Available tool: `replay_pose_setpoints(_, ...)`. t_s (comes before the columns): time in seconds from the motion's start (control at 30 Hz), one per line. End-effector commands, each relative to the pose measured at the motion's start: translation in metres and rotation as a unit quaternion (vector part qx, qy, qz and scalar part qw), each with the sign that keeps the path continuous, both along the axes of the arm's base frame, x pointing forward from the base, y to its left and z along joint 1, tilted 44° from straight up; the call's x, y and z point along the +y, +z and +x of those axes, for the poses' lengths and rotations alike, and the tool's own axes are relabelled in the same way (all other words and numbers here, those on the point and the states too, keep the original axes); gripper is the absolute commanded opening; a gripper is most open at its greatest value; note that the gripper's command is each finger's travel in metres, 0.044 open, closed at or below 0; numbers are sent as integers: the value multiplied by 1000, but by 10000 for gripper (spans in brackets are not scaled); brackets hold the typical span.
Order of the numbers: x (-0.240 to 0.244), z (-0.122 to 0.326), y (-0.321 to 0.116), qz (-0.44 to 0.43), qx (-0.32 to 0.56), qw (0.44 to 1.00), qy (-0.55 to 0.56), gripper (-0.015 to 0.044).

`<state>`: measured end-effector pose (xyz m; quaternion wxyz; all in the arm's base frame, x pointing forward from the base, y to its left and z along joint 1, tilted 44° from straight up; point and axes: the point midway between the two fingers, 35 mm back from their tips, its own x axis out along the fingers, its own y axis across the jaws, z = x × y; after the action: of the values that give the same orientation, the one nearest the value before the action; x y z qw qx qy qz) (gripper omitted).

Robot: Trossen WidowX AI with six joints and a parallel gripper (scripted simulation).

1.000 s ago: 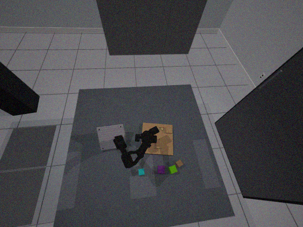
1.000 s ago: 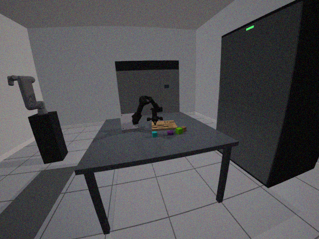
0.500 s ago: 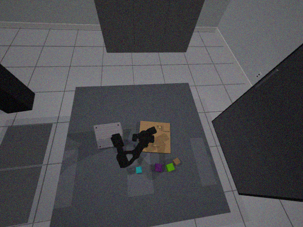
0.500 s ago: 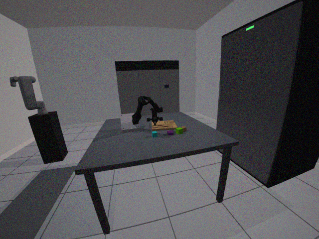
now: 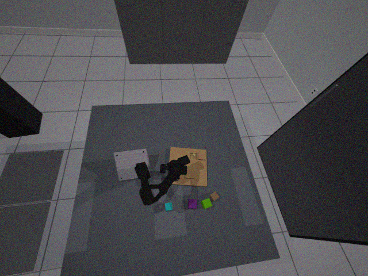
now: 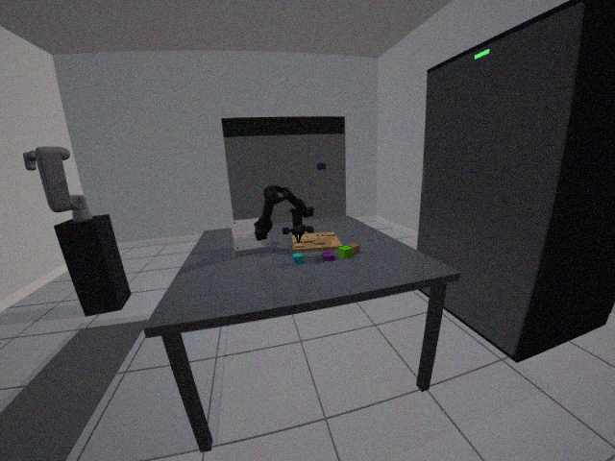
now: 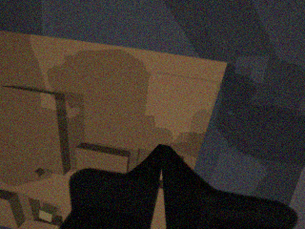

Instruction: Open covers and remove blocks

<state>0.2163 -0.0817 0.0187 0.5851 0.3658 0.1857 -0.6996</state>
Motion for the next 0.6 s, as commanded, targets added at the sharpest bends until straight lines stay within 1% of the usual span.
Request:
replay_pose_setpoints(0.0, 1, 0, 5, -5, -2, 1000, -2, 0)
replay_pose_setpoints(0.57, 15, 1, 21, -4, -1, 1000, -2, 0)
